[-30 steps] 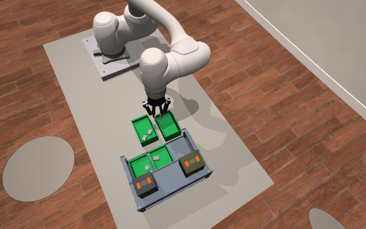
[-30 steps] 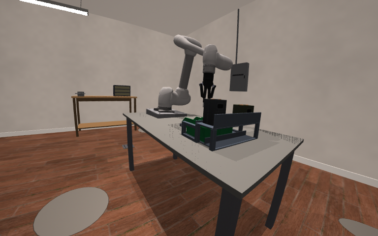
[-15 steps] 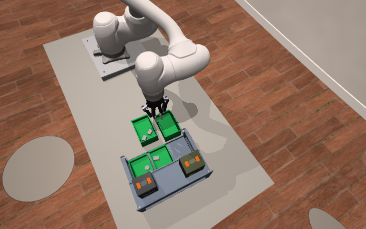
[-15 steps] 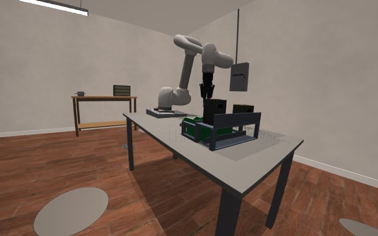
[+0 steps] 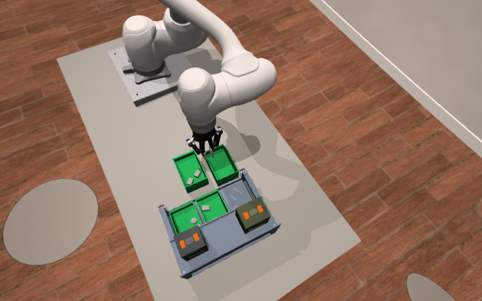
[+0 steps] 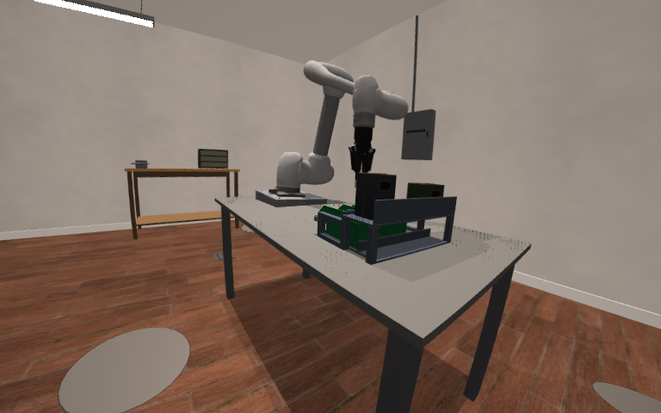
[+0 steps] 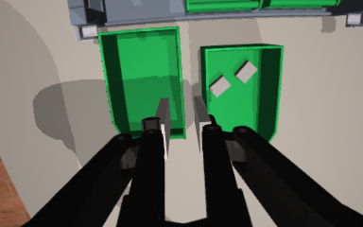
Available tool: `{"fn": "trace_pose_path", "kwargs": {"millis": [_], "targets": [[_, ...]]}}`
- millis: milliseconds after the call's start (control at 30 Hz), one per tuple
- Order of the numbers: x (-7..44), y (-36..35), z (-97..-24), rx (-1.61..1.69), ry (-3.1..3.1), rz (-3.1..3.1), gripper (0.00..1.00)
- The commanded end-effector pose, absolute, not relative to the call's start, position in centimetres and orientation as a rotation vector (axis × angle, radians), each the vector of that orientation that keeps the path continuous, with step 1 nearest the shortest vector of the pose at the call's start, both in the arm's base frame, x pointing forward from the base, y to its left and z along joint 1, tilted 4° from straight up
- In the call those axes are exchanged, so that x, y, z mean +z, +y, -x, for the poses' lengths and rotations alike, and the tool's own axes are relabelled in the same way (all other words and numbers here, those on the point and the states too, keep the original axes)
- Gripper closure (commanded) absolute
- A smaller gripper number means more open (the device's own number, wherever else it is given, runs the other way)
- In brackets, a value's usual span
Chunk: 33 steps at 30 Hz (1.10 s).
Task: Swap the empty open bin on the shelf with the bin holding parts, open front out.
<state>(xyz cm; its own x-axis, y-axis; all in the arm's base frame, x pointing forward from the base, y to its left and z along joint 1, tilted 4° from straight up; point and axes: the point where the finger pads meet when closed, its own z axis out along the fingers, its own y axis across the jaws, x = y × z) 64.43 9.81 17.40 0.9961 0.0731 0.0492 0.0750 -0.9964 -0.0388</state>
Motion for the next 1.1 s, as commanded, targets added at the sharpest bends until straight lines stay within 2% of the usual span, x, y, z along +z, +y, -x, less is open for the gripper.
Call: {"fn": "trace_pose_path", "kwargs": {"millis": [0,1067], "targets": [[17.4,9.8,-64.4,-0.074,-0.115,3.098,0.76],[14.2,9.9,-64.6,-0.074,-0.115,3.098,0.76]]}}
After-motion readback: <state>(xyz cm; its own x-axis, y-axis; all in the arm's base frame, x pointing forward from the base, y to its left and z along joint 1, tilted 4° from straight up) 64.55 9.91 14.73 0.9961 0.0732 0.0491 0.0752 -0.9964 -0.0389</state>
